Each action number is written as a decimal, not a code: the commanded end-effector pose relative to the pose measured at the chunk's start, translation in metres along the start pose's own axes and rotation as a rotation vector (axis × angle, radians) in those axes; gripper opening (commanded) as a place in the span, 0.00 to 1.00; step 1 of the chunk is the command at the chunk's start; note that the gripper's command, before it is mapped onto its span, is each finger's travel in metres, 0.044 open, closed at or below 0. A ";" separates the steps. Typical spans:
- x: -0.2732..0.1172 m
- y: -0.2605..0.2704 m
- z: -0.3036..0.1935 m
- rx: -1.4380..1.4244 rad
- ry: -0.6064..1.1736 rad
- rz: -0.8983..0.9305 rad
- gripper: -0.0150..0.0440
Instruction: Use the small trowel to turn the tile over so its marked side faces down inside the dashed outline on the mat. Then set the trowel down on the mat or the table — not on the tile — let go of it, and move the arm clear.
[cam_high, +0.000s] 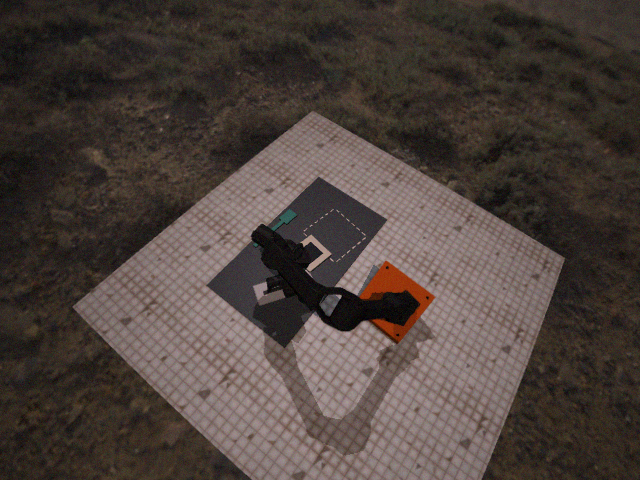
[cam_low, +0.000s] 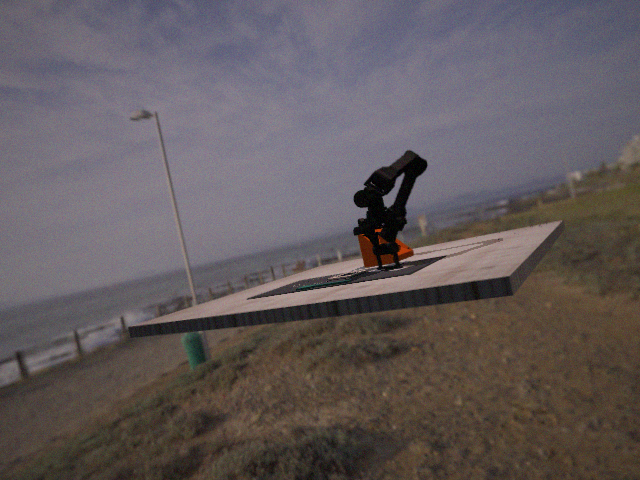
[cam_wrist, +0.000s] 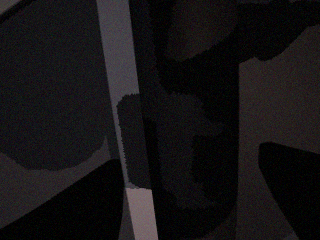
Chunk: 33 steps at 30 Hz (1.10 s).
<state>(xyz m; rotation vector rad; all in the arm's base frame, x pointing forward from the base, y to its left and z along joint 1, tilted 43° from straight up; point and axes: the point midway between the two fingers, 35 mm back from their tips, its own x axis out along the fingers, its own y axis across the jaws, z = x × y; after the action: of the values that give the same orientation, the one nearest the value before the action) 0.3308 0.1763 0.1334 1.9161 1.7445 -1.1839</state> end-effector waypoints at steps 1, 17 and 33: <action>0.002 0.001 0.001 0.005 0.001 0.002 0.62; 0.002 0.001 0.001 0.005 0.001 0.002 0.47; 0.002 0.001 0.001 -0.153 0.000 0.002 0.47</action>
<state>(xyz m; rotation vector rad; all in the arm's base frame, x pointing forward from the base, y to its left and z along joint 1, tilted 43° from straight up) 0.3308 0.1763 0.1319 1.8703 1.7638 -1.0950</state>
